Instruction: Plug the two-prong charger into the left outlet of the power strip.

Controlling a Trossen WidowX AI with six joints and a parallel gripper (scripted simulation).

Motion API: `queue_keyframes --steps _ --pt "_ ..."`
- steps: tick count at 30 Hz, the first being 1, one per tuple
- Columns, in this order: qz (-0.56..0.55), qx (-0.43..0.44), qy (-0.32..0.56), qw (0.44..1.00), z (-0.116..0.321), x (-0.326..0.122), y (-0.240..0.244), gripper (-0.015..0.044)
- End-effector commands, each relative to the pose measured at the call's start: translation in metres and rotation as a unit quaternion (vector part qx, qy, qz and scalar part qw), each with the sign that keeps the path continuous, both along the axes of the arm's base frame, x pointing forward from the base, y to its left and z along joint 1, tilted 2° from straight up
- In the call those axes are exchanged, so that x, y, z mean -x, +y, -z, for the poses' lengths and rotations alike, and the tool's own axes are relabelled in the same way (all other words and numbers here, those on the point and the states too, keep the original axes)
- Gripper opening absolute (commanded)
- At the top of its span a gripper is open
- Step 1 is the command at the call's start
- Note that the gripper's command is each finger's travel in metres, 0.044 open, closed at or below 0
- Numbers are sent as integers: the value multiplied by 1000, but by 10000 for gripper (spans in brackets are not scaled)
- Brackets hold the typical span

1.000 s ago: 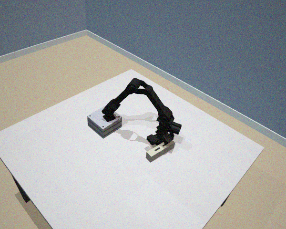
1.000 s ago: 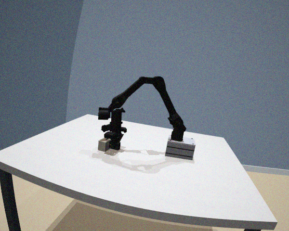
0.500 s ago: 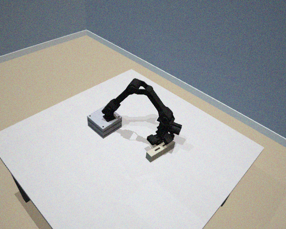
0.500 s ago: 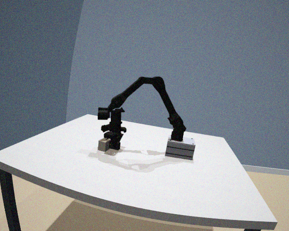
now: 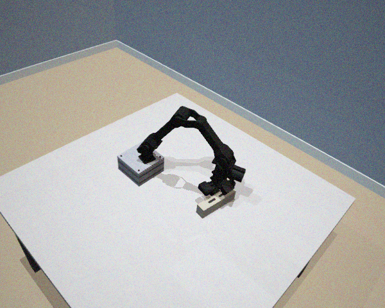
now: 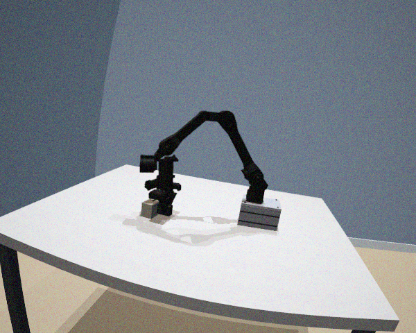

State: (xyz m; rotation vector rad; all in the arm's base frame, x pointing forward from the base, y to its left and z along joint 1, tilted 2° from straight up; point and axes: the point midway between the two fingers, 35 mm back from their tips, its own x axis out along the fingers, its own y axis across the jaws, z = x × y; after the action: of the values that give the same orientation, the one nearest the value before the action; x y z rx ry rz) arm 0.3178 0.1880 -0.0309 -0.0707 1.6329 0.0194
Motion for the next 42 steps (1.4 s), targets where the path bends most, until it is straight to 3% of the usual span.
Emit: queue_keyframes --steps 1,42 --pt "2 -4 -17 1000 -1 -14 2 0" --pt "2 -4 -17 1000 -1 -13 1 0"
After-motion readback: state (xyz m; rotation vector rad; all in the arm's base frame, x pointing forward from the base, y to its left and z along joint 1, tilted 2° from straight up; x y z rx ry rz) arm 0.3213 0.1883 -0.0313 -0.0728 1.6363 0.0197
